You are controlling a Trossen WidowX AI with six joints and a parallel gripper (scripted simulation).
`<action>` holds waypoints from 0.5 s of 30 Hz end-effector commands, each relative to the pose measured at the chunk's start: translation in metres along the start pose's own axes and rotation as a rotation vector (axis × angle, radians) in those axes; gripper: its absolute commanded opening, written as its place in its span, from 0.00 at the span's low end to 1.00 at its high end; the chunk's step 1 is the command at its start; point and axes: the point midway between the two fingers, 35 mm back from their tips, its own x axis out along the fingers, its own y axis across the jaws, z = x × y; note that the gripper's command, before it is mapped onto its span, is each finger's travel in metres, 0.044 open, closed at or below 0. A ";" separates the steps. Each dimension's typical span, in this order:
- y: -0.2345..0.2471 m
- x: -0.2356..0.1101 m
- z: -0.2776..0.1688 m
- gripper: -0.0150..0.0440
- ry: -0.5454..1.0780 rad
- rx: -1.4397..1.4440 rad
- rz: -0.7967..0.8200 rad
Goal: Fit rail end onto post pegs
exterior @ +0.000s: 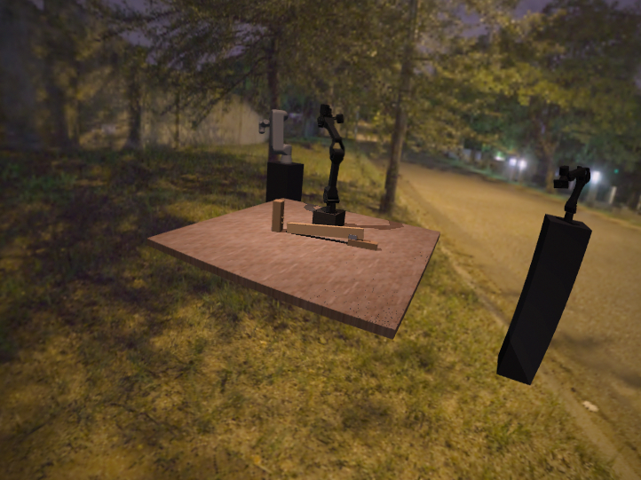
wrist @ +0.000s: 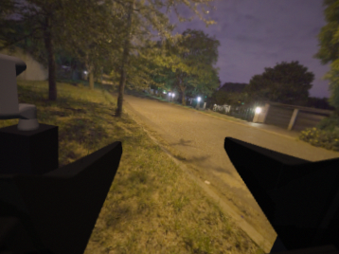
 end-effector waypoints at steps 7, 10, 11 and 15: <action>0.113 -0.052 -0.027 1.00 -0.008 -0.253 0.384; 0.145 -0.077 -0.037 1.00 -0.029 -0.338 0.505; 0.154 -0.087 -0.040 1.00 -0.037 -0.367 0.545; 0.190 -0.128 -0.055 1.00 -0.081 -0.480 0.703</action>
